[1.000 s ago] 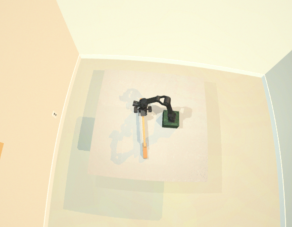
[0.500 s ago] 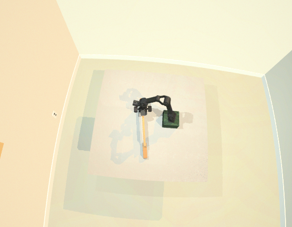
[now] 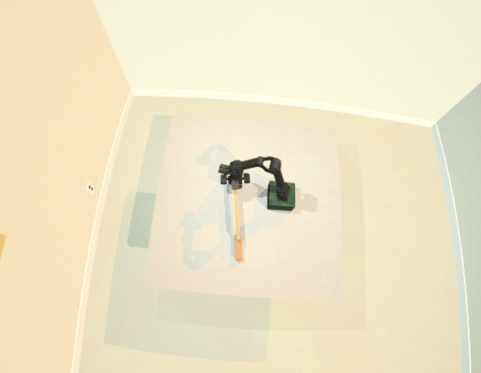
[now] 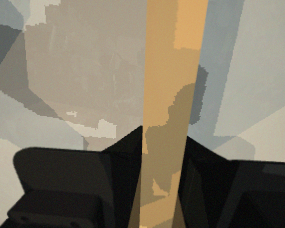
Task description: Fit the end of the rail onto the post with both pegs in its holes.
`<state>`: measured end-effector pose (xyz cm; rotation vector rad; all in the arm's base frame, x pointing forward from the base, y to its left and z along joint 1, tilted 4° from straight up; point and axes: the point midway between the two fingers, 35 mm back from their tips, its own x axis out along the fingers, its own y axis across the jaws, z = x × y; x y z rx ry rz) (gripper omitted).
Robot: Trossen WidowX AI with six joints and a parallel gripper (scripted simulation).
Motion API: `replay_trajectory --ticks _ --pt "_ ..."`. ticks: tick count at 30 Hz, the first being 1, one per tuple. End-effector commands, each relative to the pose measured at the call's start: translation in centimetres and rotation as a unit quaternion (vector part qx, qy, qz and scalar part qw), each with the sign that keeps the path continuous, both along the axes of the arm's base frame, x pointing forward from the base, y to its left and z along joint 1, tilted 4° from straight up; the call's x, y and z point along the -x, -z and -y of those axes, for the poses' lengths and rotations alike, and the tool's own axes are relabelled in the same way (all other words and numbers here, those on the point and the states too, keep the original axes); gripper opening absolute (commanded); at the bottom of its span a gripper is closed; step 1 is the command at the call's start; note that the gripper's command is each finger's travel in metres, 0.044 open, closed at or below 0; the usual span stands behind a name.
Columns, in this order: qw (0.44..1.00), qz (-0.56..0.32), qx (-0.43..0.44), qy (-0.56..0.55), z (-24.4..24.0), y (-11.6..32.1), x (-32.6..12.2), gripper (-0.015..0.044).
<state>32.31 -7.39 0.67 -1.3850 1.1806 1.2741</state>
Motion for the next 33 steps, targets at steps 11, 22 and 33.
replay_trajectory --ticks 11,22,33 --pt "1.000 0.000 0.000 0.000 0.0 0.0 0.0 0.0315" --pt "1.000 0.000 0.000 0.000 0.0 0.0 0.0 0.0440" --pt "1.000 0.002 0.000 -0.001 -3.2 -2.7 0.5 0.0440"
